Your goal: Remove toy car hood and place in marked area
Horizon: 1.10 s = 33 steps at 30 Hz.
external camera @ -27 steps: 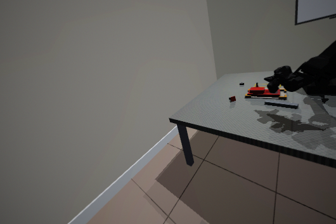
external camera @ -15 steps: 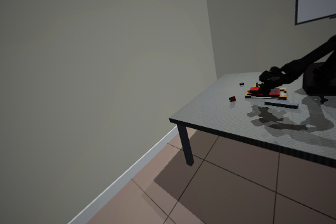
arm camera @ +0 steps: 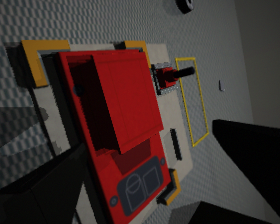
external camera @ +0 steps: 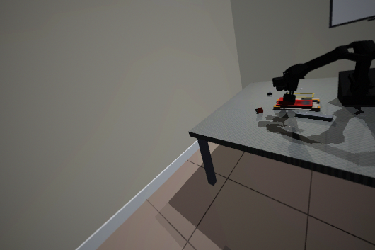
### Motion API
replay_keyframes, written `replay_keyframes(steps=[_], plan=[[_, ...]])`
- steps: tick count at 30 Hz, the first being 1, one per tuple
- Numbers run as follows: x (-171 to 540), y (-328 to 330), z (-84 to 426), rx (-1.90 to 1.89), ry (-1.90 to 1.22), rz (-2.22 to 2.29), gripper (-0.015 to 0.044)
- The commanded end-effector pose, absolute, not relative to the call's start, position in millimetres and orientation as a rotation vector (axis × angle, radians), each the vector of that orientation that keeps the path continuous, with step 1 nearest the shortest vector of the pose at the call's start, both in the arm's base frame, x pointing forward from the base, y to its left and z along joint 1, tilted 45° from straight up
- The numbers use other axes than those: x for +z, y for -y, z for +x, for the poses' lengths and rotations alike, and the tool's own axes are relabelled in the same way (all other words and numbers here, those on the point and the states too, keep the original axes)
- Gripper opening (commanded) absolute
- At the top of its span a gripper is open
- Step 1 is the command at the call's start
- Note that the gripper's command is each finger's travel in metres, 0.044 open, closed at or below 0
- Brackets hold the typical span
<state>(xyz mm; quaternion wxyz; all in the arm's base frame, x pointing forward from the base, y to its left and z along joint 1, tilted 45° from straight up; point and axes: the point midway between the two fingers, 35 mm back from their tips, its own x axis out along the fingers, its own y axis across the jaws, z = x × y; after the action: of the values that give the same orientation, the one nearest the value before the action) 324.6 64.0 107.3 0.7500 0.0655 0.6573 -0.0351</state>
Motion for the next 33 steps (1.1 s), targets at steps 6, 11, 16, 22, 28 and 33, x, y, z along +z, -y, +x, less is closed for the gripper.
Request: replay_keyframes(steps=[6,11,16,22,28,33], plan=[[73.8,-33.3,336.3,0.332,-1.611,0.416,0.0440],[68.9,-9.9,348.7,0.538,-1.529,0.621,0.0440],[68.7,-6.2,350.8,0.562,-1.509,0.649,0.0440],[68.2,-6.7,350.8,0.562,-1.509,0.649,0.0440],[65.5,-9.1,351.1,0.561,-1.509,0.649,0.0440],[63.1,-11.4,351.3,0.561,-1.509,0.648,0.0440]])
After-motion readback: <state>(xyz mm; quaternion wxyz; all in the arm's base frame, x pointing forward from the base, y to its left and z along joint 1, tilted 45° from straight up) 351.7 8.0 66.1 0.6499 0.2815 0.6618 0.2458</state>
